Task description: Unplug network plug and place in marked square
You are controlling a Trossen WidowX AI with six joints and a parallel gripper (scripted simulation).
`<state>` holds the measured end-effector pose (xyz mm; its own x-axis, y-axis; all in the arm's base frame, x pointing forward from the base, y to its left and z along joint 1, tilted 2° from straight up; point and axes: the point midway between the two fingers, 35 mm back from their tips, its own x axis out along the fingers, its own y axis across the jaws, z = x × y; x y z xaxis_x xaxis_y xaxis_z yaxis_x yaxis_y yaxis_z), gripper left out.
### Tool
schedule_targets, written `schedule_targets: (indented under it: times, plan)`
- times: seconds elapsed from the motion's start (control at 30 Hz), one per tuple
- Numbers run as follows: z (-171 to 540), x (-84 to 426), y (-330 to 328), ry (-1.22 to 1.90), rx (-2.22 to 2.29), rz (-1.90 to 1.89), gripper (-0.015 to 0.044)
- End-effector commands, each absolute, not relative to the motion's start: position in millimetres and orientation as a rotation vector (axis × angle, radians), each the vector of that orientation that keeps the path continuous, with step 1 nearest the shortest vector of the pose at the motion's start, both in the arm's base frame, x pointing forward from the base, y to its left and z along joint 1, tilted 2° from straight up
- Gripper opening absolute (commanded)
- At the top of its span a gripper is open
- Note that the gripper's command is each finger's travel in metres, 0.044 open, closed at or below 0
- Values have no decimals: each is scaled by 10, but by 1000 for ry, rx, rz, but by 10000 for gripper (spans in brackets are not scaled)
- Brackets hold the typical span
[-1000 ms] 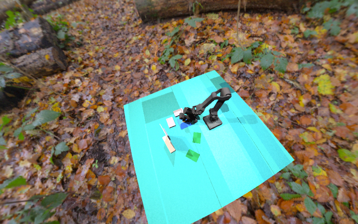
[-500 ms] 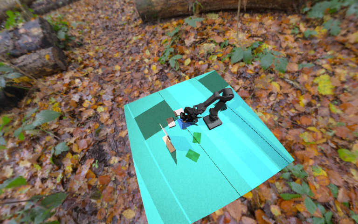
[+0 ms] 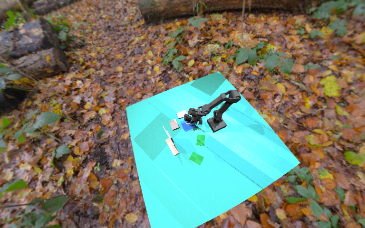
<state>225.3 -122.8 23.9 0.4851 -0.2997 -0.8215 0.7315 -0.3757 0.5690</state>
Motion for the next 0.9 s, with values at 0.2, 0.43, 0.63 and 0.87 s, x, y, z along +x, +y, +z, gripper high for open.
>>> schedule_targets:
  times: [0.2, 0.43, 0.63, 0.87]
  plan:
    - [397, 2285, -1242, 368, 1610, -1143, 156]
    - [505, 2297, -1242, 368, 1610, -1143, 156]
    - [599, 2301, -1240, 369, 1610, -1143, 156]
    - [711, 2300, -1234, 369, 1610, -1143, 156]
